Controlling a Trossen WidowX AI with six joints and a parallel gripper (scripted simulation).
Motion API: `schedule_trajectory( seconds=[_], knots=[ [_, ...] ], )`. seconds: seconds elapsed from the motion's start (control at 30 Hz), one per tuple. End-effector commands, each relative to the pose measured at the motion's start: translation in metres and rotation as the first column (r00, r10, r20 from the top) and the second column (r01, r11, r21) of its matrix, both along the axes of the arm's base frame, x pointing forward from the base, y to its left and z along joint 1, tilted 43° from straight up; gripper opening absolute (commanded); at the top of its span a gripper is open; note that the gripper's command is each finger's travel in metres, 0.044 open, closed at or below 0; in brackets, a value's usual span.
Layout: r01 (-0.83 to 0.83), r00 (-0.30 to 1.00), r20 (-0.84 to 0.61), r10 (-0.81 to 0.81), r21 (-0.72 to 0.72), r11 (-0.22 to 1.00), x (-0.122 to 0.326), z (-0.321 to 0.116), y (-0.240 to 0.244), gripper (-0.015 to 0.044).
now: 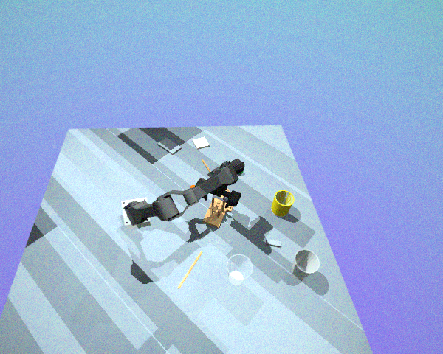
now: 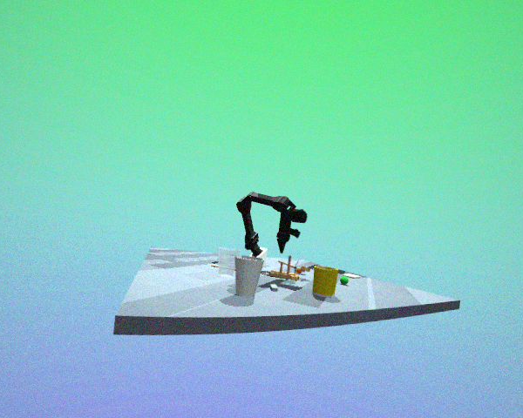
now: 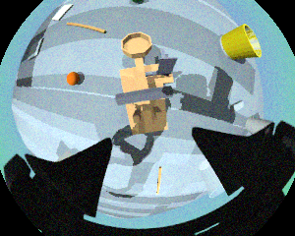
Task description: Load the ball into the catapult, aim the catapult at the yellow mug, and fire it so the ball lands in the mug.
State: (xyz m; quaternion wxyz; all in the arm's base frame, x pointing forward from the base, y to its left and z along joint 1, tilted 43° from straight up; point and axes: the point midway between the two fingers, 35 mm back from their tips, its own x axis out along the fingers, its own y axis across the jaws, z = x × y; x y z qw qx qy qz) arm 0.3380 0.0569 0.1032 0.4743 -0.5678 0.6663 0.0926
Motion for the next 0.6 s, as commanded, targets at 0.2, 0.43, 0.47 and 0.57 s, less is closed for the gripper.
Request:
schedule_trajectory(
  seconds=[0.2, 0.43, 0.47, 0.57],
  knots=[
    [0.222, 0.951, 0.207, -0.228, 0.054, 0.974, -0.0004, 0.0007, 0.0018, 0.044],
    [0.375, 0.851, 0.346, -0.395, 0.125, 0.918, -0.0009, 0.0015, 0.0026, 0.044],
    [0.395, 0.833, 0.364, -0.417, 0.137, 0.908, -0.001, 0.0016, 0.0027, 0.044],
    [0.452, 0.771, 0.415, -0.482, 0.176, 0.875, -0.0011, 0.002, 0.003, 0.044]
  ],
)
